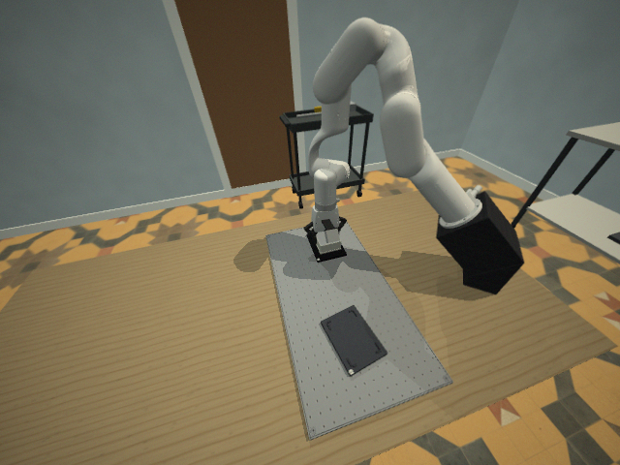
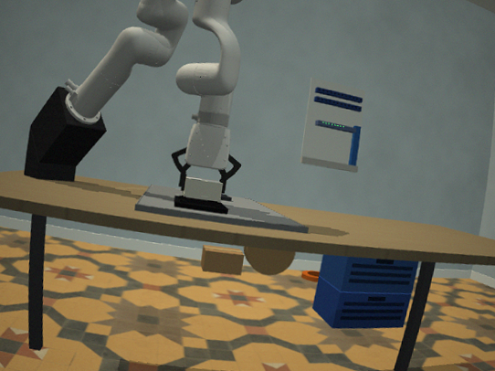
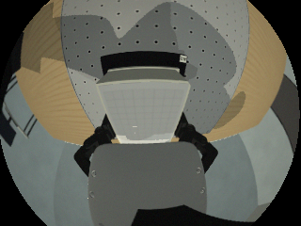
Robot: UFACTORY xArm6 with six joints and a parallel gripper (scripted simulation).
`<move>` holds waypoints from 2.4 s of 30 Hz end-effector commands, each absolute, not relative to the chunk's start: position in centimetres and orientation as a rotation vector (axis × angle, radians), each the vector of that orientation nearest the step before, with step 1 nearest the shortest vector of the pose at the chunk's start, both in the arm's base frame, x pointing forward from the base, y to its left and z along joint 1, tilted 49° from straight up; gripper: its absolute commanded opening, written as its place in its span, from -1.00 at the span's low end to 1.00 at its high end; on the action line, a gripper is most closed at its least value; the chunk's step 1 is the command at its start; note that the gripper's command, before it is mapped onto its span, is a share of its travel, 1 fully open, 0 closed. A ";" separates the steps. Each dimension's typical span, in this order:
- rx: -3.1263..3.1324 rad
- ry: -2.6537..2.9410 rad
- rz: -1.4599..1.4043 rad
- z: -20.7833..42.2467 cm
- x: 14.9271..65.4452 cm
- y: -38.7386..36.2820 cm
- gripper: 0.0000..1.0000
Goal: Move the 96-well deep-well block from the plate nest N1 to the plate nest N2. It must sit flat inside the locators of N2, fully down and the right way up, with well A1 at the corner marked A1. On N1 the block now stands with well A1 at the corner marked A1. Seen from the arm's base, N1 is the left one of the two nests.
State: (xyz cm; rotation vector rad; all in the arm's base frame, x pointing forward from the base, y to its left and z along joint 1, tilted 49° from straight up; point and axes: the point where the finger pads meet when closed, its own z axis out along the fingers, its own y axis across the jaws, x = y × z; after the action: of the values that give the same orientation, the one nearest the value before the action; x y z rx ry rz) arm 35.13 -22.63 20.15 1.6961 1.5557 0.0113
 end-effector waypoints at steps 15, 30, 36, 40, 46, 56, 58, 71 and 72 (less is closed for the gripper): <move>1.687 1.548 0.014 20.1 35.2 -22.7 -1.00; 1.687 1.548 0.014 20.0 35.3 -22.8 -1.00; 1.687 1.548 0.014 19.9 35.3 -22.8 -1.00; 1.687 1.548 0.014 19.9 35.4 -22.9 -1.00; 1.687 1.548 0.014 19.8 35.4 -22.9 -1.00; 1.687 1.548 0.014 19.7 35.5 -23.0 -1.00; 1.687 1.548 0.014 19.7 35.5 -23.0 -1.00; 1.687 1.548 0.014 19.6 35.6 -23.1 -1.00; 1.687 1.548 0.014 19.6 35.6 -23.1 -1.00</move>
State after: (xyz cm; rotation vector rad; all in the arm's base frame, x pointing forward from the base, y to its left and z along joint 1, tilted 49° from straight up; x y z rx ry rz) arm 35.54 -23.09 19.53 1.6893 1.5490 0.0129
